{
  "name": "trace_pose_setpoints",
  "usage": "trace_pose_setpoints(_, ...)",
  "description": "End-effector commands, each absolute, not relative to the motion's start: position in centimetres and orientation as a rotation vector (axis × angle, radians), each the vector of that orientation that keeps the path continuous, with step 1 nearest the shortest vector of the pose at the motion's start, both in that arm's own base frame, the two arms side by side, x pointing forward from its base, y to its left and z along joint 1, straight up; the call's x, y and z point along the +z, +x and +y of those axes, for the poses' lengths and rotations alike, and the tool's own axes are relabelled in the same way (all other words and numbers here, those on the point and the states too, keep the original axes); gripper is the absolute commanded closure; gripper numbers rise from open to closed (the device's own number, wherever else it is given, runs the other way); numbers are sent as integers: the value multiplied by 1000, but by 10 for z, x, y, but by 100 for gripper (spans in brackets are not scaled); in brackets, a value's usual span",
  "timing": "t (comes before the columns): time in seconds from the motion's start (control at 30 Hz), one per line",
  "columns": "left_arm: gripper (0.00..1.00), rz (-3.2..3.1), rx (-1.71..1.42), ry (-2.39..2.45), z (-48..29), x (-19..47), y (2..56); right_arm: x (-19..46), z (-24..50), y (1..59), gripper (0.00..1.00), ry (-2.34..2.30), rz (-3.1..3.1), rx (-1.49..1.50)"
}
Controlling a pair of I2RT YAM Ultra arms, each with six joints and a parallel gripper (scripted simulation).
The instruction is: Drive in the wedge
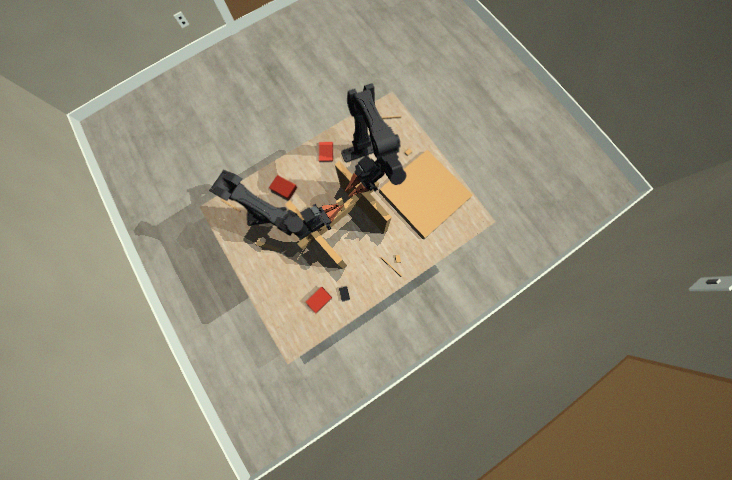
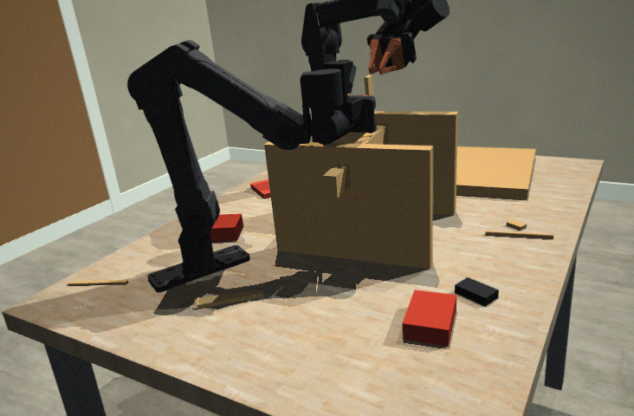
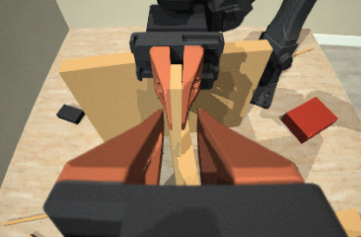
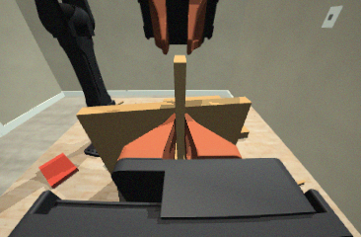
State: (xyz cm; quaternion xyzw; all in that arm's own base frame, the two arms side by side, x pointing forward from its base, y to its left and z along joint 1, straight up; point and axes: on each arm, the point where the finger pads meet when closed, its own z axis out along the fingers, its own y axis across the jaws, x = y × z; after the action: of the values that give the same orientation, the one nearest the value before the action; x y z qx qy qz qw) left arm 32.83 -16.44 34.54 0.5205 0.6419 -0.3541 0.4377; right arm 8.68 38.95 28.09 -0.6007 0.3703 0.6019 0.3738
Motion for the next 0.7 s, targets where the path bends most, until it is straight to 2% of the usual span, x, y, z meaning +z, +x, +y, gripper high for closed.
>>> trace_pose_setpoints(0.0, 78, 1547, -881, 1299, -171, 357, 323, 295, 385, 81, 97, -1538, 898, 1531)
trace_pose_setpoints(0.67, 78, 1555, -872, 1297, -184, 350, 327, 295, 385, 81, 97, -1538, 898, 1531)
